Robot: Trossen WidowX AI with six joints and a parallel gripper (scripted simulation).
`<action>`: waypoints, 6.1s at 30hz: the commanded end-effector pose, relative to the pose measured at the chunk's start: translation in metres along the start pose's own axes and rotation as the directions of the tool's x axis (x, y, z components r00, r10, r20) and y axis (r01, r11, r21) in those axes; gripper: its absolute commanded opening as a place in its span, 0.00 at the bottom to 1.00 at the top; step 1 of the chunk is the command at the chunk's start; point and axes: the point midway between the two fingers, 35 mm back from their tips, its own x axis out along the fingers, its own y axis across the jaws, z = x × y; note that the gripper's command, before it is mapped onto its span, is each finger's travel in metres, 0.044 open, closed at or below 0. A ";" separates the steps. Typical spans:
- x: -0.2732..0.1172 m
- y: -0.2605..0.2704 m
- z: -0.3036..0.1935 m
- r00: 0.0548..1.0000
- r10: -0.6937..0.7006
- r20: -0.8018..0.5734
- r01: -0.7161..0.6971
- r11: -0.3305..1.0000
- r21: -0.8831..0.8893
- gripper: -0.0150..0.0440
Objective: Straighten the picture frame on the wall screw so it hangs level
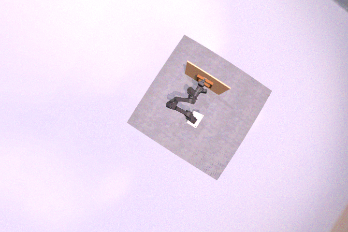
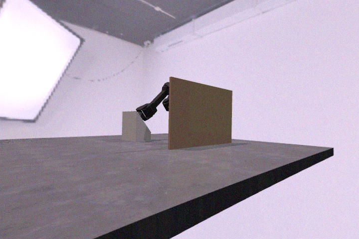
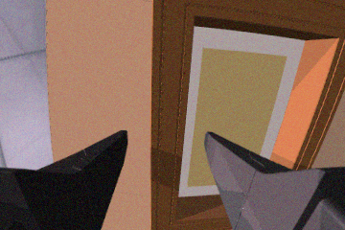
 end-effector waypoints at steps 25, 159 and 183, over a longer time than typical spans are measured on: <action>0.003 0.001 -0.003 1.000 0.003 -0.010 -0.003 1.000 0.005 0.69; 0.003 0.010 0.005 1.000 0.003 -0.010 -0.003 1.000 0.004 0.25; 0.003 0.004 0.005 1.000 0.003 -0.010 -0.003 1.000 0.005 0.25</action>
